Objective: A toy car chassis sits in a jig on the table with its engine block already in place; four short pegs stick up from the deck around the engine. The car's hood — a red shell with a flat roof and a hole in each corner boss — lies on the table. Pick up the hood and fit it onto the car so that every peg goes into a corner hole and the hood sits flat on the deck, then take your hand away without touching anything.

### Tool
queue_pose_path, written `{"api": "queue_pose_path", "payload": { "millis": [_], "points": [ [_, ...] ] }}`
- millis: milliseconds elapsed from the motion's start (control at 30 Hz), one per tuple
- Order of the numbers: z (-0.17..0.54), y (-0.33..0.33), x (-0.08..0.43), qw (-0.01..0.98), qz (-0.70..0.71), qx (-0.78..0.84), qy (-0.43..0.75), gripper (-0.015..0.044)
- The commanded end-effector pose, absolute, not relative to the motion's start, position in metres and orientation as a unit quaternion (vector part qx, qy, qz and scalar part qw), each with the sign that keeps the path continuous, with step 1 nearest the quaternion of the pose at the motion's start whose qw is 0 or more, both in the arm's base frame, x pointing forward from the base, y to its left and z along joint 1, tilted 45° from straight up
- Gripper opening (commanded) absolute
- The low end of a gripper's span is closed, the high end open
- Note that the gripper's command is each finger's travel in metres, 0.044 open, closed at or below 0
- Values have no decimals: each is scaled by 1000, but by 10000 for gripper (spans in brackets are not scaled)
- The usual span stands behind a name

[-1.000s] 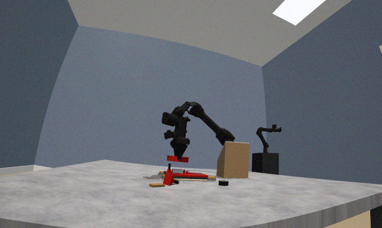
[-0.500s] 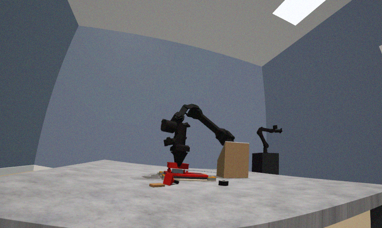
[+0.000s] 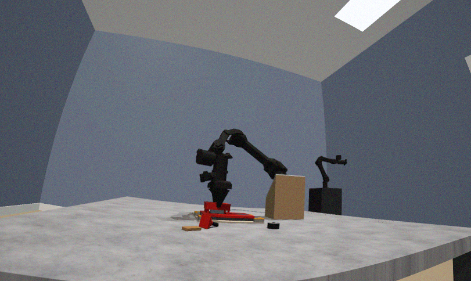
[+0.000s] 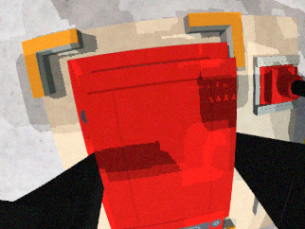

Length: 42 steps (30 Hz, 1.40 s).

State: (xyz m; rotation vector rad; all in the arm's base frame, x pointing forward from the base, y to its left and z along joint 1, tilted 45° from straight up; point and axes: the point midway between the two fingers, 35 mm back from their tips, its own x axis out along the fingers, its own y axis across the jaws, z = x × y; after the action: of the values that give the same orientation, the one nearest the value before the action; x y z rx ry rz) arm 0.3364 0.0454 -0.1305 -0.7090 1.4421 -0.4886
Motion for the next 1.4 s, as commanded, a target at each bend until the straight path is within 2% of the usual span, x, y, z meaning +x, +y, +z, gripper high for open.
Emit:
{"api": "queue_pose_path", "payload": {
  "millis": [0, 1367],
  "points": [
    [-132, 43, 335, 666, -216, -317, 640, 0],
    [-129, 46, 335, 667, -216, -317, 638, 0]
  ]
}}
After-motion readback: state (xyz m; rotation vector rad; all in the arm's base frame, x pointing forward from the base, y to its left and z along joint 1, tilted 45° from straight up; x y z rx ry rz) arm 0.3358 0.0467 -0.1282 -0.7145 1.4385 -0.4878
